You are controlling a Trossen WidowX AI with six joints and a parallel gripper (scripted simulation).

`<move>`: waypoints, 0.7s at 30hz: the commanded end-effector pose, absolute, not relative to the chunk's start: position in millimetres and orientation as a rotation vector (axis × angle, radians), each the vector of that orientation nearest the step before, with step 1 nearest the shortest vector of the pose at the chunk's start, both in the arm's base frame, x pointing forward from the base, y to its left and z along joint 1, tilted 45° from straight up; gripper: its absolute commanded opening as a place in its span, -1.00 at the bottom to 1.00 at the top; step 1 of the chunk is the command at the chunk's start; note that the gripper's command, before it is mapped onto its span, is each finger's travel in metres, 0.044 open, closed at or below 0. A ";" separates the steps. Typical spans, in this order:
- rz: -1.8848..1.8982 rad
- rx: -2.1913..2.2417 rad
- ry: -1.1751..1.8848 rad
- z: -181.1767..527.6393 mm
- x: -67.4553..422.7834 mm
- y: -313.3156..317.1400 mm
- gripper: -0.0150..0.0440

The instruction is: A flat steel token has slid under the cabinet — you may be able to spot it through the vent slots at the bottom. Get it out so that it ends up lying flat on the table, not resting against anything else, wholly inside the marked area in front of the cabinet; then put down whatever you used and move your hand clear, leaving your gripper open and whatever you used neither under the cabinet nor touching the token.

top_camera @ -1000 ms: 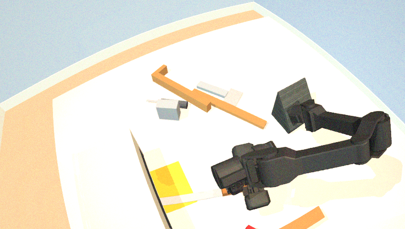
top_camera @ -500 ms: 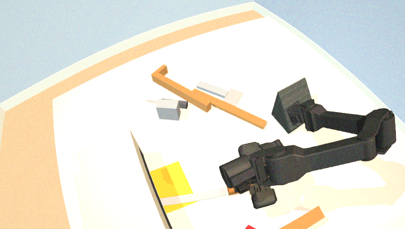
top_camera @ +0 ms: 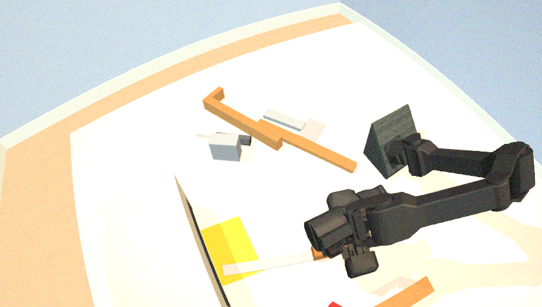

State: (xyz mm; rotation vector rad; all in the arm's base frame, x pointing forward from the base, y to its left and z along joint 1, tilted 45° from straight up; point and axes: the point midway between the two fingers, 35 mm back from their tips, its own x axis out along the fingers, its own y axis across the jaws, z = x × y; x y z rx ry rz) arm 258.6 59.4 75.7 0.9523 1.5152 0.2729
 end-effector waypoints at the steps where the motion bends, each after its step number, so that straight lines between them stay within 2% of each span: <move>1: 0.273 0.953 1.516 75.6 258.0 59.7 -0.49; 21: 0.370 0.847 1.479 77.0 256.8 59.4 -0.49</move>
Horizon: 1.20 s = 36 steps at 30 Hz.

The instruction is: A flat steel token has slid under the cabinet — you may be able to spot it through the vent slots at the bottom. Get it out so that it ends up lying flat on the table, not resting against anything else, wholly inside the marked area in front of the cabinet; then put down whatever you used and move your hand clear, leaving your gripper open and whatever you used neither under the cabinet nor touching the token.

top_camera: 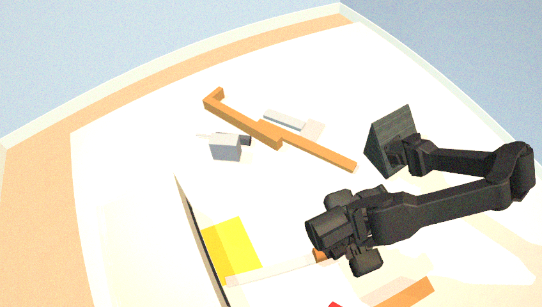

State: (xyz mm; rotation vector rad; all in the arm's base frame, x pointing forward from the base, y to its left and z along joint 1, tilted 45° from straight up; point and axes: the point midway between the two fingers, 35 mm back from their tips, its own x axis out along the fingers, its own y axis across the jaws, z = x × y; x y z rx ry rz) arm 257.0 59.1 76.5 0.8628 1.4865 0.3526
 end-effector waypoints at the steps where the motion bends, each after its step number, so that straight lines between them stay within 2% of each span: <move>1: 0.376 0.841 1.477 77.1 256.8 59.4 -0.49; 36: 0.566 0.622 1.388 78.6 255.4 59.5 -0.49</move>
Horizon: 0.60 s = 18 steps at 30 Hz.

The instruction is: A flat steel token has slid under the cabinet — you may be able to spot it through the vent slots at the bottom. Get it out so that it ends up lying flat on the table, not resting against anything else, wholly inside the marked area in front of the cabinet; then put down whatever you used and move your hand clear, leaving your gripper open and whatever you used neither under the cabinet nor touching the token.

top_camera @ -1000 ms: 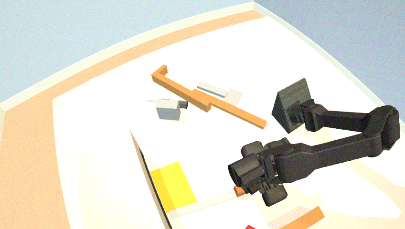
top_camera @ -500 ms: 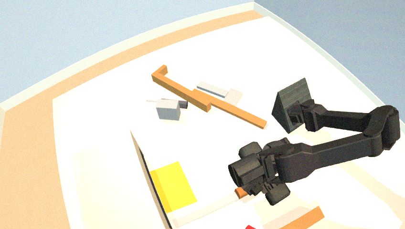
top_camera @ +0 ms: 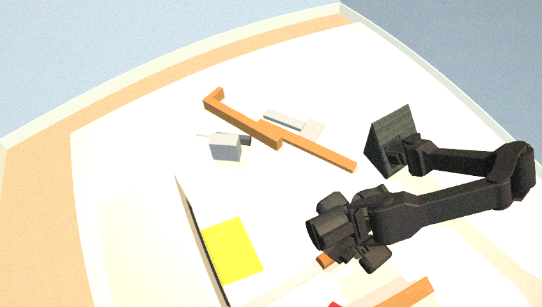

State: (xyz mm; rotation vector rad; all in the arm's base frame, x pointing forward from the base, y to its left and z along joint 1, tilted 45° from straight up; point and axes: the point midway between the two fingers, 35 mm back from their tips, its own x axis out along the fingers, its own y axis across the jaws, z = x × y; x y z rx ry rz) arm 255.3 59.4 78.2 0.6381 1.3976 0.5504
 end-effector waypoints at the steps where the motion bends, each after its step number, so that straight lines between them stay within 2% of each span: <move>1: 0.571 0.615 1.385 78.7 255.4 59.5 -0.49; 18: 0.658 0.507 1.335 79.2 255.1 59.6 -0.49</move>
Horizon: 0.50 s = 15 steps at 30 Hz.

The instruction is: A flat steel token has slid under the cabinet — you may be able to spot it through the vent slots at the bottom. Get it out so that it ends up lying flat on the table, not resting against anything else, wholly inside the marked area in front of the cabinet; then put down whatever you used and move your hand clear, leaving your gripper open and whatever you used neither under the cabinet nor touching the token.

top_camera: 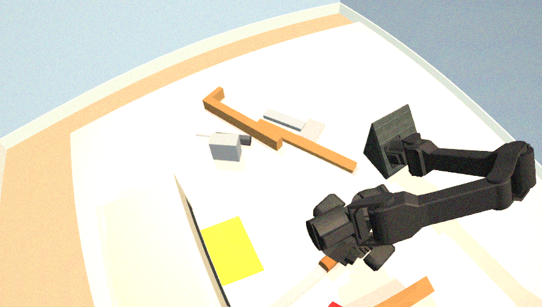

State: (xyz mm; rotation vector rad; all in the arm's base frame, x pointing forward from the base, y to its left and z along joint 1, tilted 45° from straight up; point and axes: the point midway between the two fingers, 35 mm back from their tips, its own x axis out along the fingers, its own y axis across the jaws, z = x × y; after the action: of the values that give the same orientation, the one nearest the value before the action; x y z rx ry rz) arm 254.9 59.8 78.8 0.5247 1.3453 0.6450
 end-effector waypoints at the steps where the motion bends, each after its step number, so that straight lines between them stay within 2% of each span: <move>1: 0.663 0.501 1.332 79.2 255.1 59.7 -0.49; 15: 0.734 0.411 1.288 79.7 254.9 59.9 -0.49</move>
State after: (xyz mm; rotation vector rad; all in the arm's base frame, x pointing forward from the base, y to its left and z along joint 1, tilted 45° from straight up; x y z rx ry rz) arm 254.6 59.9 79.1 0.4285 1.2986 0.7206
